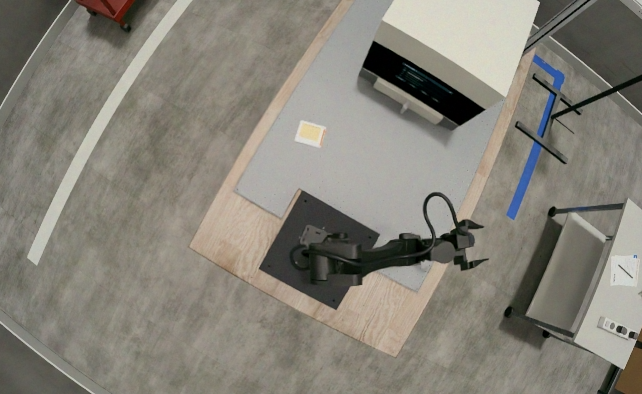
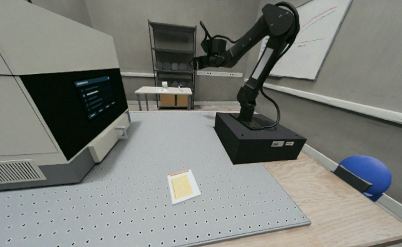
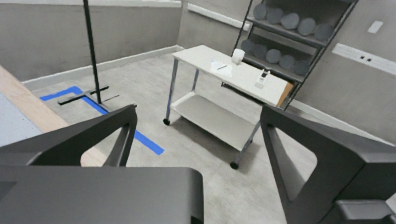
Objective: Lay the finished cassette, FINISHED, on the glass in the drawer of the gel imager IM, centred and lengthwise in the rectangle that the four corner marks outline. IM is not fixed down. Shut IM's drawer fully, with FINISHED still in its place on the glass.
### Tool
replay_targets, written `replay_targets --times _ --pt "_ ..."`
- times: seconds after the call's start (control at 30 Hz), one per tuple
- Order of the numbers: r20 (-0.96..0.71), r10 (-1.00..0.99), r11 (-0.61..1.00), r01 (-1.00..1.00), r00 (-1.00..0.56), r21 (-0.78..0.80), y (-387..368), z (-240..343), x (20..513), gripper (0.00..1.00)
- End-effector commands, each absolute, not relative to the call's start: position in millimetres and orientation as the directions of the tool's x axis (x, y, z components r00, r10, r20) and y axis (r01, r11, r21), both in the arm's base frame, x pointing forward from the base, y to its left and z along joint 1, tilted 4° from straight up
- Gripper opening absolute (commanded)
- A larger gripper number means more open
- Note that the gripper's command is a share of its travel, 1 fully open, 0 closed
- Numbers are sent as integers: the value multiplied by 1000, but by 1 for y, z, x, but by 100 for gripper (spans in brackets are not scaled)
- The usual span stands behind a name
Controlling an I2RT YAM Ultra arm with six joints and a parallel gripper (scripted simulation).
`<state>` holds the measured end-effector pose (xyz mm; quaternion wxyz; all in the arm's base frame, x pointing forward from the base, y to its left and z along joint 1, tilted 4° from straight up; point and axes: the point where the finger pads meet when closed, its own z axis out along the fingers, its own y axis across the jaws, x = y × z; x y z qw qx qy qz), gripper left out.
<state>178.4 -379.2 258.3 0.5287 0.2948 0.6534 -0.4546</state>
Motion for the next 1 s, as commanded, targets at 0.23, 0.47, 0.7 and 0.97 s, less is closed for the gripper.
replay_targets --times 0.23,0.47,0.7,0.97 --pt "-960 -116 412 866 -256 -282 -378 267 180 100" --pt "-960 -116 412 866 -256 -282 -378 267 180 100" --pt "-962 -55 477 840 -266 -259 -376 256 207 35" --pt "-957 5 536 809 -291 -243 -368 239 228 35"
